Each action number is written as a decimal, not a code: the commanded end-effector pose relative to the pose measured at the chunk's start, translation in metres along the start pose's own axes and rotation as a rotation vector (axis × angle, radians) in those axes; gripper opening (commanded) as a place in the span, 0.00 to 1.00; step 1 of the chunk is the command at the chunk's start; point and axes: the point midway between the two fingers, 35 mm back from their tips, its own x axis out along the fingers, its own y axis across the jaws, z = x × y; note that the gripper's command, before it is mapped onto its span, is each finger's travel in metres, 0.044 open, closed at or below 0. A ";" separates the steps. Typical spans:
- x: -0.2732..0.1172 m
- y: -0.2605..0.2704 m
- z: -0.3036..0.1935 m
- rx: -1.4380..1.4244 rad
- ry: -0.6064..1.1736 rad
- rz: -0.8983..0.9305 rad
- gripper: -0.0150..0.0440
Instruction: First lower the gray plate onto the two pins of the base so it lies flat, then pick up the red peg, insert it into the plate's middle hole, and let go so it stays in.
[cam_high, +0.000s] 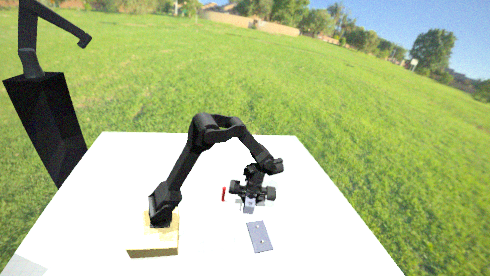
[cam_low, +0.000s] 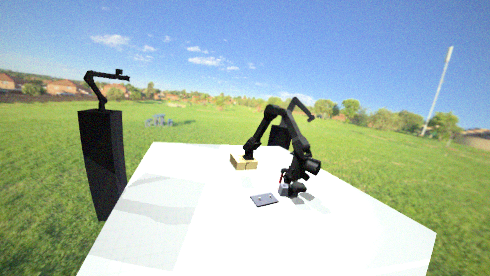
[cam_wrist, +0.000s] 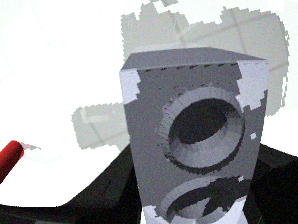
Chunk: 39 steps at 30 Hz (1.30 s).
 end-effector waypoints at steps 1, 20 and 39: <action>-0.010 -0.004 0.002 -0.003 -0.001 -0.010 0.25; -0.070 -0.010 0.005 -0.003 -0.001 -0.011 0.25; -0.131 -0.006 0.000 -0.003 -0.001 -0.010 0.25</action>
